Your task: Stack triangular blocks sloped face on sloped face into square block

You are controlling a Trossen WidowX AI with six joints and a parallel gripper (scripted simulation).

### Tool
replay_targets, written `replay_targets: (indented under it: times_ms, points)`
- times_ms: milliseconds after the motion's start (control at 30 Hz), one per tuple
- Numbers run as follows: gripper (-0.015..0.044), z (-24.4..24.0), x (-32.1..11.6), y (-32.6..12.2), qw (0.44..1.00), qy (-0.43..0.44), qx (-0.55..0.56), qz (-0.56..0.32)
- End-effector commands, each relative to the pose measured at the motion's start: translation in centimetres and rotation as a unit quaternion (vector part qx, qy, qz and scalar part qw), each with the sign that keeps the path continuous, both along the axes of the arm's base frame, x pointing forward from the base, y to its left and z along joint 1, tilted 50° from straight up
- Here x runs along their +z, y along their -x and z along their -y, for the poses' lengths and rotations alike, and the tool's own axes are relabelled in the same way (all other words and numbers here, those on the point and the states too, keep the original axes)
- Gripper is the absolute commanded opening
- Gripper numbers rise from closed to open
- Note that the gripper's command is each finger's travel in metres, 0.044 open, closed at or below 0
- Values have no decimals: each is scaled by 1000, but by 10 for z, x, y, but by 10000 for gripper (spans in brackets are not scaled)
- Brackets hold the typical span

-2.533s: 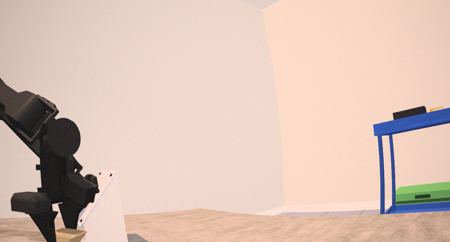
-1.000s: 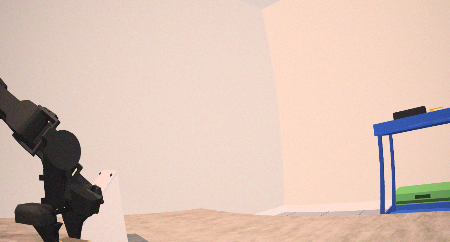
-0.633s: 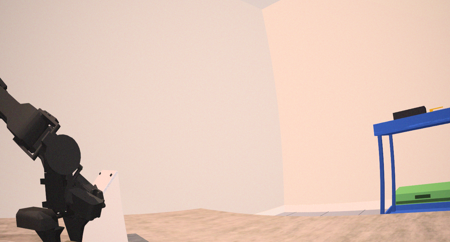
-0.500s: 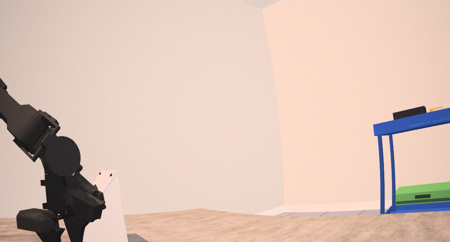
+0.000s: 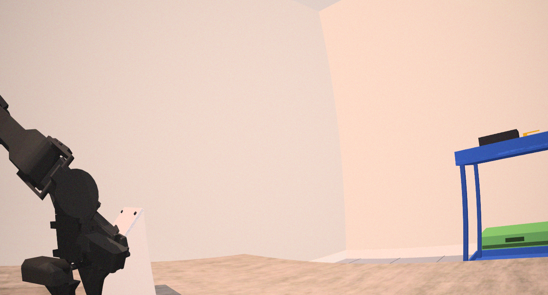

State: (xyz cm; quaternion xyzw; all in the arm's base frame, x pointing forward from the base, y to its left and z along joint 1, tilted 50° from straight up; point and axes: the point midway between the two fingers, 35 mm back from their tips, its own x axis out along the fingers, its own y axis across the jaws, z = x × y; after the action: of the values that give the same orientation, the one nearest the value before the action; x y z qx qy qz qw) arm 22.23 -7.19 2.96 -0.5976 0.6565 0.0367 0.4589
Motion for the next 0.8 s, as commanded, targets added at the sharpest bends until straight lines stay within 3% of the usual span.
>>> replay_targets:
  times_ms: [0,567,767]
  points:
    - [0,1,0,0,1000,3,2,-2]
    - [0,1,-1,0,1000,4,2,-3]
    - [157,1,-1,0,1000,1,0,-1]
